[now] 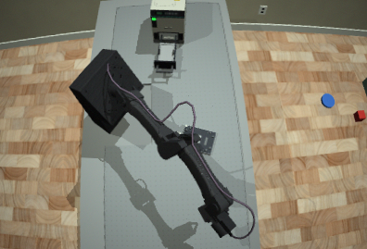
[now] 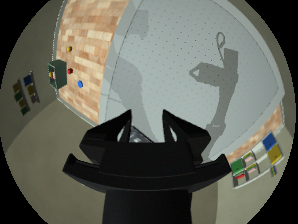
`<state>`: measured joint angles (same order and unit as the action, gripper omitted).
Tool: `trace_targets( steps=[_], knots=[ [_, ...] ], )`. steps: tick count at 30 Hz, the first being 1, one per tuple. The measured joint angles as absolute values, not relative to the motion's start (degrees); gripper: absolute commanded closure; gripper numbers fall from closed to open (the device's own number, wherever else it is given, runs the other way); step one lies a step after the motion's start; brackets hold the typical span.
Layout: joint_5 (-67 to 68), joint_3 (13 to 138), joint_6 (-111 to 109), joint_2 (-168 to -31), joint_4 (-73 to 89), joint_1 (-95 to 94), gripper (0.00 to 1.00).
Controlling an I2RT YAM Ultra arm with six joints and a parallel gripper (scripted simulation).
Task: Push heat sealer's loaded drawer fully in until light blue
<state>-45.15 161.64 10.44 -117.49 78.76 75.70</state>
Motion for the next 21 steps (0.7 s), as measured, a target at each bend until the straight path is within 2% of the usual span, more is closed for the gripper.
trace_targets(
  steps=[21],
  knots=[
    [-40.3, 155.7, 8.6, -117.5, 80.5, 66.9, 0.55]
  ],
)
